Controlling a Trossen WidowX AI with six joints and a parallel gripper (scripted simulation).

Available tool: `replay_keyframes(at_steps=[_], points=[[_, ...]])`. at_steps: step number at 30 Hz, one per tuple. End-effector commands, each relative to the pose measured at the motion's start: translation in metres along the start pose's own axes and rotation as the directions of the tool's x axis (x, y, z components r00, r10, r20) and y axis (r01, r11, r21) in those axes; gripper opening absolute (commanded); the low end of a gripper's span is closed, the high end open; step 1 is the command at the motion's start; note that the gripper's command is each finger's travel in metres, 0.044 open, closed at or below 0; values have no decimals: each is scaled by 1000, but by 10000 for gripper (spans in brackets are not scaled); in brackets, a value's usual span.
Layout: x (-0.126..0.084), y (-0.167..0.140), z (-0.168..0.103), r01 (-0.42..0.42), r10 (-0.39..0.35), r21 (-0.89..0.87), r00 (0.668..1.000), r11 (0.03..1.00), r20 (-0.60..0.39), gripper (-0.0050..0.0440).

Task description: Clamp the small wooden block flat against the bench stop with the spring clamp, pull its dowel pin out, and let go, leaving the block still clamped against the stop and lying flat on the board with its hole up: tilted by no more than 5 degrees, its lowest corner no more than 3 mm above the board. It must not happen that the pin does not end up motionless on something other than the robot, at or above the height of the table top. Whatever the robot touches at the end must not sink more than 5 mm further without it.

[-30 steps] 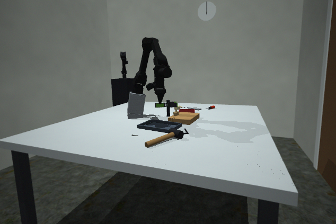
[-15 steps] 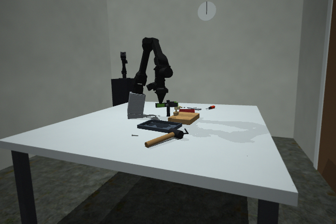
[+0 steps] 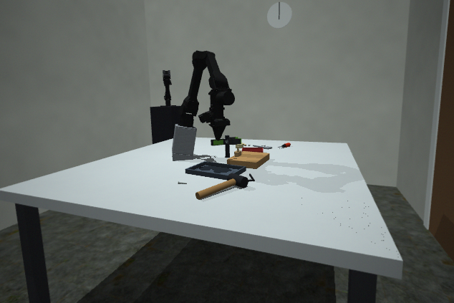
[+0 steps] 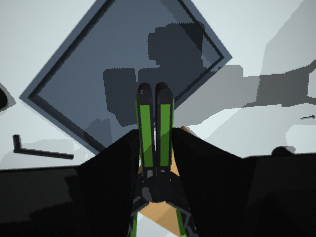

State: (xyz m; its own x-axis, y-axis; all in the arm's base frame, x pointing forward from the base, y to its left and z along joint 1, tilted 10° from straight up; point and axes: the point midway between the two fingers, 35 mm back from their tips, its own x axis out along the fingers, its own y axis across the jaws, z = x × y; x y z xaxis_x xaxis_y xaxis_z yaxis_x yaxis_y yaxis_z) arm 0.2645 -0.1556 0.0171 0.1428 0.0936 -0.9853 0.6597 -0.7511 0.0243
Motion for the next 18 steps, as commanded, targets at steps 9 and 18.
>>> replay_keyframes(at_steps=[9, 18], points=[[0, 1, -3, 2, -1, -94, 1000, 996, 3, 0], [0, 1, -5, 1, -1, -148, 1000, 989, 4, 0]])
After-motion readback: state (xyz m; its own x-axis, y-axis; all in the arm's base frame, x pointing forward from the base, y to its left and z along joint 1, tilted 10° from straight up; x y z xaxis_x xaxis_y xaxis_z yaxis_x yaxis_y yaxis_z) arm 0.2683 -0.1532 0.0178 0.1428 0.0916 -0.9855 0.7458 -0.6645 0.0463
